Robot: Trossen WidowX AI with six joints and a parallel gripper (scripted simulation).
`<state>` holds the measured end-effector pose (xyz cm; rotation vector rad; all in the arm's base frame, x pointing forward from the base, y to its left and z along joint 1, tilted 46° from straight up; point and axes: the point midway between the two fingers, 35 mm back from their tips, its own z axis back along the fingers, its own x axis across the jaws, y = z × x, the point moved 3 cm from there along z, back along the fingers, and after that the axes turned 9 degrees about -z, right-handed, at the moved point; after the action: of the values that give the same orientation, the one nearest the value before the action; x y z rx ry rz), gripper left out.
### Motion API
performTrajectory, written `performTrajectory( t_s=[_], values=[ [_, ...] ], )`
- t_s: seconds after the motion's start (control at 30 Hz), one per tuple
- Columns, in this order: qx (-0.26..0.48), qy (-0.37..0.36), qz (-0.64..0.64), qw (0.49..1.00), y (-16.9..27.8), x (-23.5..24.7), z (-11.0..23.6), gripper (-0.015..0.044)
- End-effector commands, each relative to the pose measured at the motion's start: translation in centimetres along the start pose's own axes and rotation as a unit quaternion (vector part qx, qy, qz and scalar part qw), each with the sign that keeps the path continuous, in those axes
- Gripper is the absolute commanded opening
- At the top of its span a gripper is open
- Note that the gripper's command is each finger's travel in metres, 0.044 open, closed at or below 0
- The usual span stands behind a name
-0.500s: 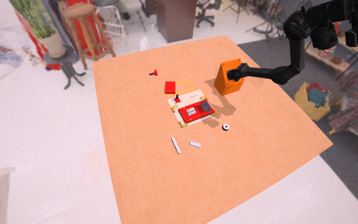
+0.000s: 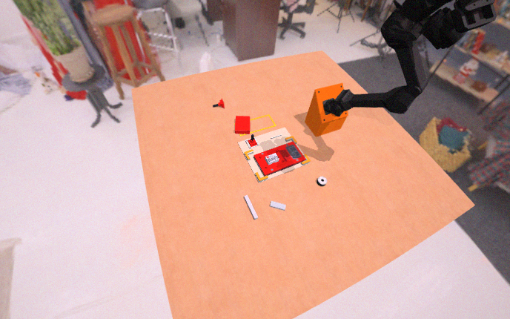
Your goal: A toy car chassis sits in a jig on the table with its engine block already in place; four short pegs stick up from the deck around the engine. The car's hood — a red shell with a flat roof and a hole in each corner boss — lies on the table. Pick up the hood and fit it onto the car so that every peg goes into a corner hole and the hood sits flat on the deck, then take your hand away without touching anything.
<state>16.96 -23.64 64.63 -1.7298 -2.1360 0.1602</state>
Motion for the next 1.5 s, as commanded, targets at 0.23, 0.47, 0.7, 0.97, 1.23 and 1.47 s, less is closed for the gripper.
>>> performTrajectory(
  t_s=[0.23, 0.47, 0.7, 0.97, 1.23, 1.47],
  values=[
    [0.169, 0.154, 0.084, 0.970, 11.4, -12.0, 3.4, 0.0440],
    [0.308, 0.203, 0.131, 0.920, 19.6, -17.4, 8.0, 0.0440],
    [0.461, 0.211, 0.175, 0.844, 27.2, -21.5, 14.5, 0.0440],
    [0.632, 0.158, 0.197, 0.733, 35.1, -23.8, 24.1, 0.0440],
    [0.775, 0.043, 0.175, 0.606, 41.3, -23.1, 35.1, 0.0440],
    [0.855, -0.095, 0.114, 0.497, 44.8, -20.3, 44.9, 0.0440]
  ],
)
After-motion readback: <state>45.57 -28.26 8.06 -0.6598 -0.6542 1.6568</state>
